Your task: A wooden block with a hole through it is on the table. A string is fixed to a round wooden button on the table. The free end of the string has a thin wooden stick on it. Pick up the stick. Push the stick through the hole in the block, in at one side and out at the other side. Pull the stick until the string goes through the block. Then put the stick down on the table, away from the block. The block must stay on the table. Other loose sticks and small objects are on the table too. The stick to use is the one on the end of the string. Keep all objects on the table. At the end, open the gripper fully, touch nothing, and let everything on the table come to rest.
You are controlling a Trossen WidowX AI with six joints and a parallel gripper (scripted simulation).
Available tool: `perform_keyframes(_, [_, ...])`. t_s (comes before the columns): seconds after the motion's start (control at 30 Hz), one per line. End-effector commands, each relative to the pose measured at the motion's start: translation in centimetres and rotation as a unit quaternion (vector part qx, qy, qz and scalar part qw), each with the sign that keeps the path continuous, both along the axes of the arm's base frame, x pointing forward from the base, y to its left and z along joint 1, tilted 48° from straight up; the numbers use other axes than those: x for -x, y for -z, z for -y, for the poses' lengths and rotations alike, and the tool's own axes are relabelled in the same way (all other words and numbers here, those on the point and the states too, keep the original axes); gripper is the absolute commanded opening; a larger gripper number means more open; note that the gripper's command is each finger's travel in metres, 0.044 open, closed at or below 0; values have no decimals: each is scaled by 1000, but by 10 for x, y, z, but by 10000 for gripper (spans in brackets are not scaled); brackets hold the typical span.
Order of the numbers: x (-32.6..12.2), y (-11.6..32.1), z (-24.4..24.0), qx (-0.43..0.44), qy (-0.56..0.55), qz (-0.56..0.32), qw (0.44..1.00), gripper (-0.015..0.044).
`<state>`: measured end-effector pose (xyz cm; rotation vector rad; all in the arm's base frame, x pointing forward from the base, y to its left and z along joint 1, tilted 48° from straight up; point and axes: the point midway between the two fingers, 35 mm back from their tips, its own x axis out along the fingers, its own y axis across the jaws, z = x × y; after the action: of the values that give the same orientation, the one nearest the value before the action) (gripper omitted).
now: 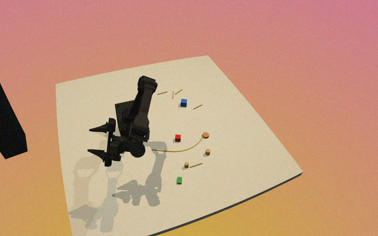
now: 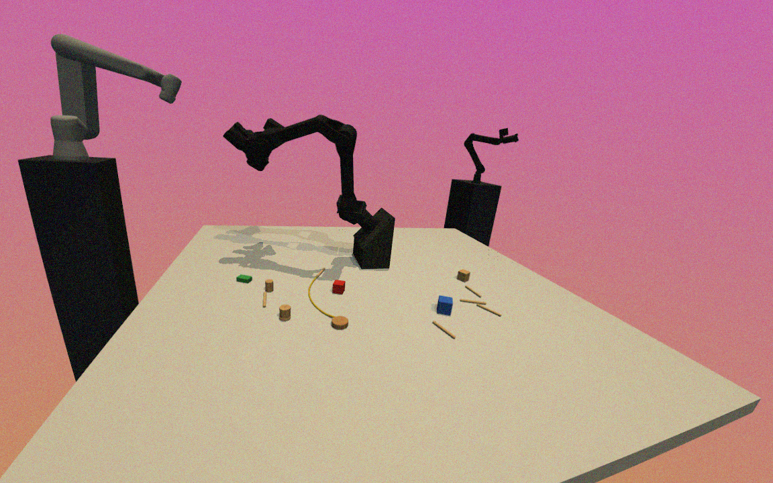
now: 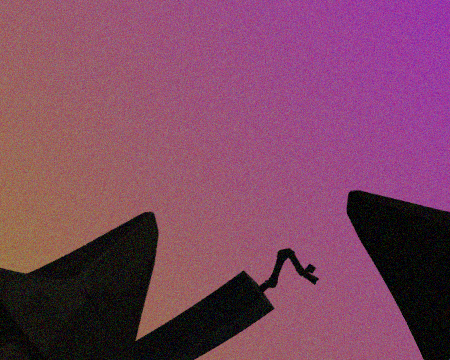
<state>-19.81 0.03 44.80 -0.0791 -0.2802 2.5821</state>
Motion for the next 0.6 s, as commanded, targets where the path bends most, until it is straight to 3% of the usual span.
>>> perform_keyframes(0.0, [0, 0, 0, 0, 0, 0, 1000, 426])
perform_keyframes(0.1, [4, 3, 10, -8, -19, 6, 1000, 440])
perform_keyframes(0.33, [15, 39, 111, -108, -201, 71, 971, 440])
perform_keyframes(0.57, [-27, 91, 212, -275, -376, 123, 876, 440])
